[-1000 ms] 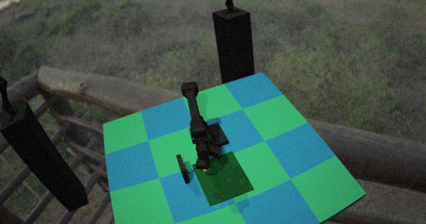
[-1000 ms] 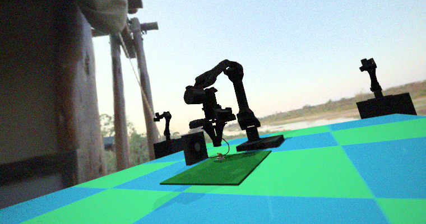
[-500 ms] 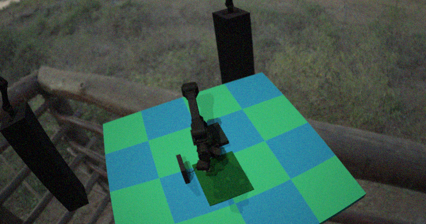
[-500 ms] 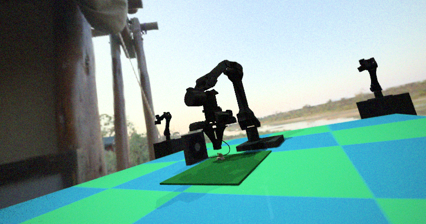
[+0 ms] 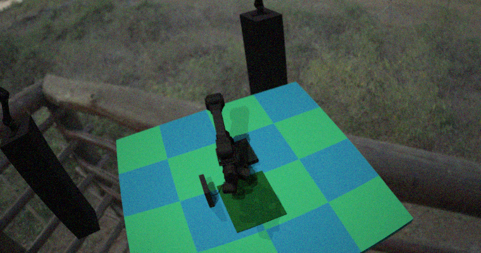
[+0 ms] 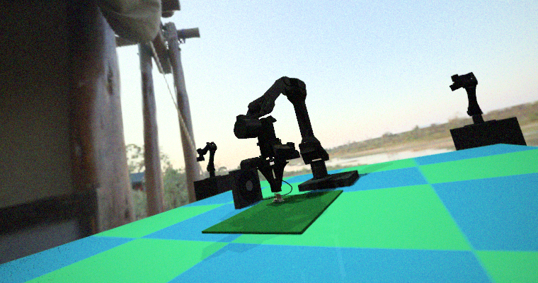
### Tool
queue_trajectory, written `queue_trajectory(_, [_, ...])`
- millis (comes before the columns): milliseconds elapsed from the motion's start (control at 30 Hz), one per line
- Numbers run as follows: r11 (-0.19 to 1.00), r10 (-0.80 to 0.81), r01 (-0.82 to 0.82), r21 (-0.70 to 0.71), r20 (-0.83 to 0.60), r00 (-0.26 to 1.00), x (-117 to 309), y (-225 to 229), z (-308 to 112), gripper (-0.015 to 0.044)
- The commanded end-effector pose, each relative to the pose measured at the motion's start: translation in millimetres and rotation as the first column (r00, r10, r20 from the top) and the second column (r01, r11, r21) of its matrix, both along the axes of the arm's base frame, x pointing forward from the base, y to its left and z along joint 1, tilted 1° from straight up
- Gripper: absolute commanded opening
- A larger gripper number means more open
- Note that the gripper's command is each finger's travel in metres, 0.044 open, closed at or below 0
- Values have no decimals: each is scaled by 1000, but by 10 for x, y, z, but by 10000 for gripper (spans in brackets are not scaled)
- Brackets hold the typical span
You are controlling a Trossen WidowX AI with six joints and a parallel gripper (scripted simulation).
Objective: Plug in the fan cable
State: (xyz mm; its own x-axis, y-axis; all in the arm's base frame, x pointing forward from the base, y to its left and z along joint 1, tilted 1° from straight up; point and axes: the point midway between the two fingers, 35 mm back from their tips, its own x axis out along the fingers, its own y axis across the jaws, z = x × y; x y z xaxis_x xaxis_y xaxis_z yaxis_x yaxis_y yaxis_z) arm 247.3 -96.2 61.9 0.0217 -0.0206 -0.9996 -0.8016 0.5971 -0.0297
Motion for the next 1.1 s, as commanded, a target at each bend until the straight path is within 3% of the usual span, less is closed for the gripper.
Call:
queue_trajectory(0, [1000, -6, 6, -5, -1, 1000, -1, -6, -5, 0])
queue_trajectory(1067, [1000, -6, 6, -5, -1, 1000, 0, -8, -72, 0])
